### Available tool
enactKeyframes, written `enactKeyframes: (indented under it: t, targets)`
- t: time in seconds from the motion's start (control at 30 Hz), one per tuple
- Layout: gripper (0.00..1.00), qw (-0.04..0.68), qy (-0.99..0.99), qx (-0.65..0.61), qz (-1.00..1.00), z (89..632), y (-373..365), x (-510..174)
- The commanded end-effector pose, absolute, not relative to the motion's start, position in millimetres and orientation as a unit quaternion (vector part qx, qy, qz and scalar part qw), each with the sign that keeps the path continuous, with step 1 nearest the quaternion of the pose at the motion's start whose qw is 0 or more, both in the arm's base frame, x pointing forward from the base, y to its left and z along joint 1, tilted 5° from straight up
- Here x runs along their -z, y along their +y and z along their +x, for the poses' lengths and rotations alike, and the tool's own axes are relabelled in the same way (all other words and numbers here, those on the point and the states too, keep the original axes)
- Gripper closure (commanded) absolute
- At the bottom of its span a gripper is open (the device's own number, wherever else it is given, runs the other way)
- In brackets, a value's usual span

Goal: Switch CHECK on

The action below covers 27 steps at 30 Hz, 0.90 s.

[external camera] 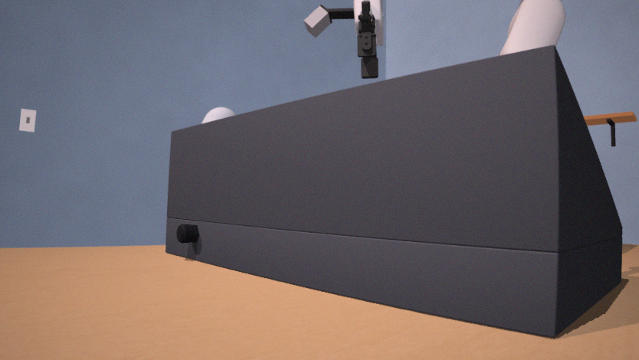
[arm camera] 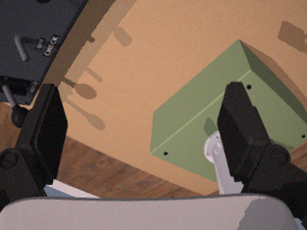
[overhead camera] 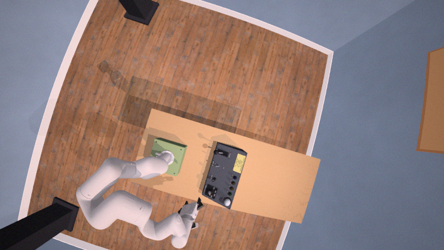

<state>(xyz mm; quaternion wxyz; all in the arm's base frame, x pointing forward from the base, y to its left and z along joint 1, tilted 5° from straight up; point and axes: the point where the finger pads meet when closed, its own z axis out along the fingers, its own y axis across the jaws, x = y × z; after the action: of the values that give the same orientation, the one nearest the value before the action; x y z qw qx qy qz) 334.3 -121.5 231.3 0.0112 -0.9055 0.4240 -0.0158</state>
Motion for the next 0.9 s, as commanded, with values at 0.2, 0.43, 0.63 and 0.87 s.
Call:
enactKeyframes:
  t: [0.2, 0.43, 0.63, 0.87]
  targets:
    - [0.0, 0.009, 0.284, 0.012, -0.959, 362, -84, -240]
    - [0.0, 0.007, 0.209, 0.009, -0.978, 374, -63, -243]
    - [0.0, 0.007, 0.209, 0.009, -0.978, 374, -63, -243]
    - [0.0, 0.002, 0.057, 0.003, -0.998, 394, -18, -248]
